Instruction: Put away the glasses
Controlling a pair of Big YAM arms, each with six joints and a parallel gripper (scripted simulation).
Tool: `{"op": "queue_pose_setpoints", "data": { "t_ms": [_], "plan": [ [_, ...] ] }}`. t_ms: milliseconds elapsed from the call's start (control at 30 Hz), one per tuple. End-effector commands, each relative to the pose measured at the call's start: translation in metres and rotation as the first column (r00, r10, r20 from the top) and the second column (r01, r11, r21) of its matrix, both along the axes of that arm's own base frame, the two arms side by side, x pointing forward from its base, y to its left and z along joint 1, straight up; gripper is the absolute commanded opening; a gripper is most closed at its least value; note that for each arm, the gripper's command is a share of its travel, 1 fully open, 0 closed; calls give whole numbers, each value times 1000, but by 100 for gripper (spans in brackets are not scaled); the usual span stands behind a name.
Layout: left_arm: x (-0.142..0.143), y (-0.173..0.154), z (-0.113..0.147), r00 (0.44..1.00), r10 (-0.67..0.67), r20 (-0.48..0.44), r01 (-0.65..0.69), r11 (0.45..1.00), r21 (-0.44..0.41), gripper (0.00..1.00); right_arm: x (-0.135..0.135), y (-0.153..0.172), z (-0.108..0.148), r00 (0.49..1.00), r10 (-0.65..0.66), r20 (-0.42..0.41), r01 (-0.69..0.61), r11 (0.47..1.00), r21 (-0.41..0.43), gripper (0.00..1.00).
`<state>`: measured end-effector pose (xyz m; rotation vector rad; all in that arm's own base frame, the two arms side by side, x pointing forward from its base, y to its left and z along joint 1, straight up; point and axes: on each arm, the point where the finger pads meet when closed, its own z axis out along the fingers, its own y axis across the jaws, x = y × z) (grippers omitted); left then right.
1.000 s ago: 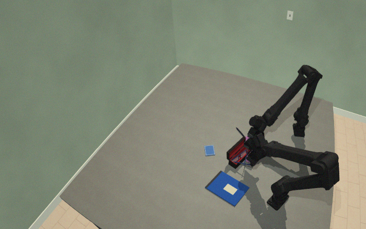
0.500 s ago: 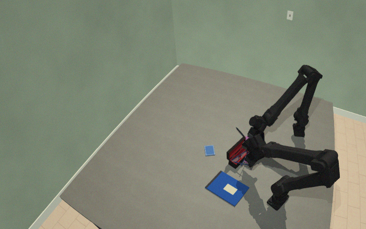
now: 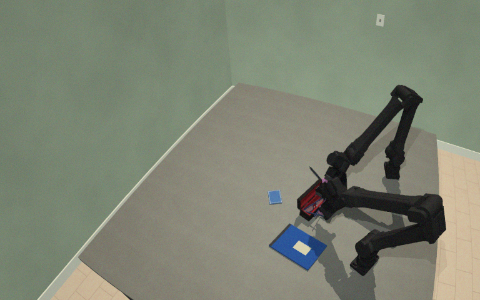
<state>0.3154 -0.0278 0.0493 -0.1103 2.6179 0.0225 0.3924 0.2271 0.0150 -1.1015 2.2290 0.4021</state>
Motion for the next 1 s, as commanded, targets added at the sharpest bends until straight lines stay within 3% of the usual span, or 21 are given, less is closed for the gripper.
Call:
{"op": "queue_pose_setpoints", "data": {
  "t_ms": [0,967],
  "plan": [
    [30,3,22,998,-1,65,1,1000,3,0,6,-1,11,1000,-6,22,6,1000,9,57],
    [49,20,25,998,1,66,-1,1000,5,0,4,2,11,1000,7,25,-7,1000,9,57]
  ]
}}
